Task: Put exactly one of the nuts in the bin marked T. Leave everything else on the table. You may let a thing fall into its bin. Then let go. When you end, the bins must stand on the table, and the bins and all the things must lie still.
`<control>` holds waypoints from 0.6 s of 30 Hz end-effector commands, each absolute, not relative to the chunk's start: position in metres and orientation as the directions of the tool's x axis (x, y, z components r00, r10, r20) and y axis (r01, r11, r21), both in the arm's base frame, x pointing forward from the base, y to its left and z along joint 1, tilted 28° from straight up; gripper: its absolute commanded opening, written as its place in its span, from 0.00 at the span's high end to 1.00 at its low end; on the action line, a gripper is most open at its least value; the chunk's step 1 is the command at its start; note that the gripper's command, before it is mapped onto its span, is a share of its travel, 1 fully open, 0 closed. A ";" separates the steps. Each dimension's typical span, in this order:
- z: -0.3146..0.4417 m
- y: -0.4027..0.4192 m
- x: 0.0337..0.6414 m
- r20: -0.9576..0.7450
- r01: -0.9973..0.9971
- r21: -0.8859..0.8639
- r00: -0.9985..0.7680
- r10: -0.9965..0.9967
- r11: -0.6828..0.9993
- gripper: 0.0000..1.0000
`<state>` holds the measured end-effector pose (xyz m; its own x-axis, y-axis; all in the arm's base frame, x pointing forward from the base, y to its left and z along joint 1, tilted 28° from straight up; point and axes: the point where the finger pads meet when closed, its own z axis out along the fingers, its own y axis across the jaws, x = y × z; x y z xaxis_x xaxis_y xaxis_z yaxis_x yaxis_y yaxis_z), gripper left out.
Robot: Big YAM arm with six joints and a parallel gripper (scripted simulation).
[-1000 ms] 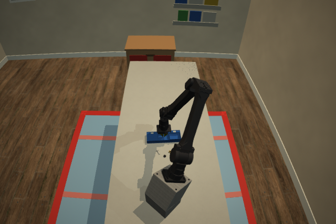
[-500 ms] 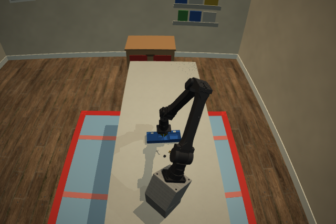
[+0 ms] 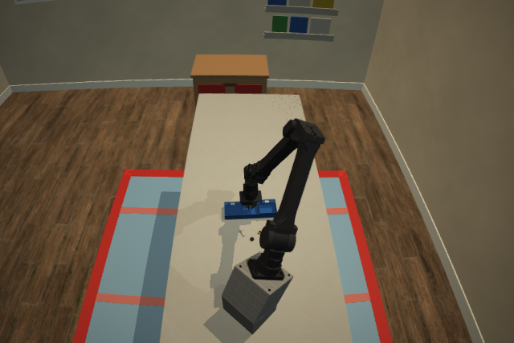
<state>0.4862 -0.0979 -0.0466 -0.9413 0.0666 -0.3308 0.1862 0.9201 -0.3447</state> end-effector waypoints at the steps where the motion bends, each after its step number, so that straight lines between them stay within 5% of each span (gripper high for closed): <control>1: -0.045 -0.103 0.496 -0.337 0.192 -0.343 -0.939 0.070 0.919 0.92; 18: -0.024 -0.086 0.482 -0.337 0.184 -0.342 -0.939 0.062 0.921 0.92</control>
<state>0.4863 -0.0927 -0.0297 -0.9379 0.0673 -0.3403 0.1902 0.9202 -0.3422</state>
